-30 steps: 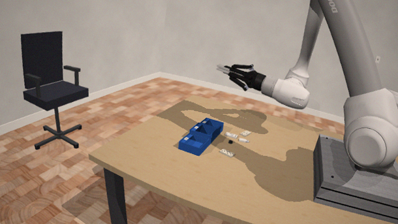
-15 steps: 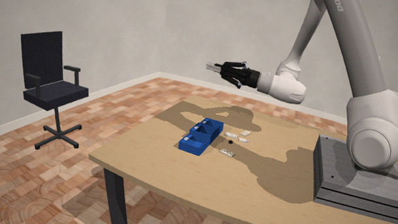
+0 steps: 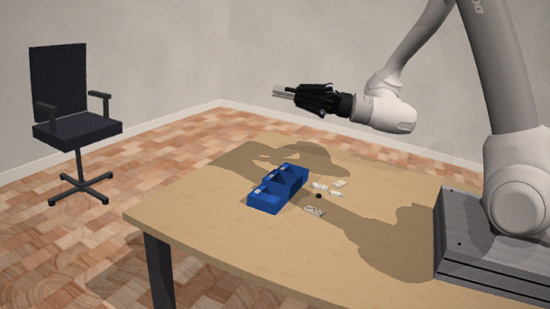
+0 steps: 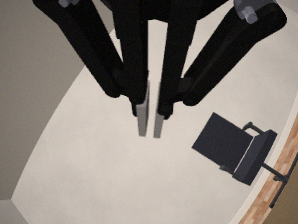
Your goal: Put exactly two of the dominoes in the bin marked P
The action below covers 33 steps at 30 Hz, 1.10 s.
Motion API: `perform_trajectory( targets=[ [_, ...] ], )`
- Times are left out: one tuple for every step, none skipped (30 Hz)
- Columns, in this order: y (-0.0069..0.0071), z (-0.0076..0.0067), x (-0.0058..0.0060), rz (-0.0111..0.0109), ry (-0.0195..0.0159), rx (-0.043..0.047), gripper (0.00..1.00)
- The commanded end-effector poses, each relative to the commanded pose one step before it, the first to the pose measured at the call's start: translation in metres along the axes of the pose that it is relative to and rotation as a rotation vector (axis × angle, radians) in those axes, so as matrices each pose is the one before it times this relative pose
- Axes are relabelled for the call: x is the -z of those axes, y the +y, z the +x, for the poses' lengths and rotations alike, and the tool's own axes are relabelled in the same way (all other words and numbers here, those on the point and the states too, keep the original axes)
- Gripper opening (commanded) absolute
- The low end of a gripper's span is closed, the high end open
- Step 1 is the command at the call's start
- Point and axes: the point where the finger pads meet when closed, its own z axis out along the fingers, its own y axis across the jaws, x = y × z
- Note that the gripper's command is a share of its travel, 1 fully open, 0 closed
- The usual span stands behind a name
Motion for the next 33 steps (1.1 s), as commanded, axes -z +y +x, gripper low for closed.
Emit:
perform_trajectory(
  targets=[
    [0.00966, 0.0144, -0.0058, -0.01229, 0.03719, 0.03019, 0.05],
    [0.00447, 0.00674, -0.00203, -0.01362, 0.03518, 0.03281, 0.05],
    [0.00465, 0.00651, -0.00232, -0.01362, 0.03518, 0.03281, 0.05],
    [0.00483, 0.00627, -0.00261, -0.00672, 0.01735, 0.01618, 0.05],
    [0.00342, 0.00428, -0.00192, 0.0, 0.0, 0.0, 0.05],
    [0.0, 0.0, 0.0, 0.0, 0.0, 0.0, 0.05],
    [0.00482, 0.00648, -0.00206, -0.01464, 0.03397, 0.03364, 0.05],
    [0.005, 0.00624, -0.00235, -0.01464, 0.03397, 0.03364, 0.05],
    [0.00517, 0.00598, -0.00263, -0.00759, 0.01761, 0.01744, 0.05],
    [0.00293, 0.00326, -0.00155, 0.0, 0.0, 0.0, 0.05],
    [0.0, 0.0, 0.0, 0.0, 0.0, 0.0, 0.05],
    [0.0, 0.0, 0.0, 0.0, 0.0, 0.0, 0.05],
    [0.0, 0.0, 0.0, 0.0, 0.0, 0.0, 0.05],
    [0.00515, 0.00621, -0.00208, -0.01555, 0.03276, 0.03443, 0.05],
    [0.00533, 0.00596, -0.00236, -0.01555, 0.03276, 0.03443, 0.05],
    [0.00549, 0.00569, -0.00263, -0.00844, 0.01777, 0.01868, 0.05],
    [0.0023, 0.00229, -0.00115, 0.0, 0.0, 0.0, 0.05],
    [0.00546, 0.00594, -0.00208, -0.01636, 0.03156, 0.03516, 0.05],
    [0.00563, 0.00567, -0.00235, -0.01636, 0.03156, 0.03516, 0.05],
    [0.00579, 0.00539, -0.00262, -0.00925, 0.01785, 0.01989, 0.05],
    [0.00154, 0.00137, -0.00073, 0.0, 0.0, 0.0, 0.05],
    [0.00575, 0.00567, -0.00206, -0.01706, 0.03038, 0.03586, 0.05],
    [0.00592, 0.00539, -0.00233, -0.01706, 0.03038, 0.03586, 0.05],
    [0.00606, 0.0051, -0.00259, -0.01003, 0.01786, 0.02108, 0.05],
    [0.00065, 0.00052, -0.00029, 0.0, 0.0, 0.0, 0.05],
    [0.00602, 0.0054, -0.00201, -0.01768, 0.02924, 0.0365, 0.05],
    [0.00618, 0.00511, -0.00227, -0.01768, 0.02924, 0.0365, 0.05],
    [0.00597, 0.00455, -0.00239, -0.01077, 0.0178, 0.02223, 0.05],
    [0.0, 0.0, 0.0, 0.0, 0.0, 0.0, 0.05],
    [0.0, 0.0, 0.0, 0.0, 0.0, 0.0, 0.05],
    [0.00627, 0.00514, -0.00193, -0.01822, 0.02813, 0.0371, 0.05],
    [0.00642, 0.00484, -0.00219, -0.01822, 0.02813, 0.0371, 0.05],
    [0.00513, 0.00355, -0.00191, -0.01146, 0.01769, 0.02334, 0.05]
  ],
)
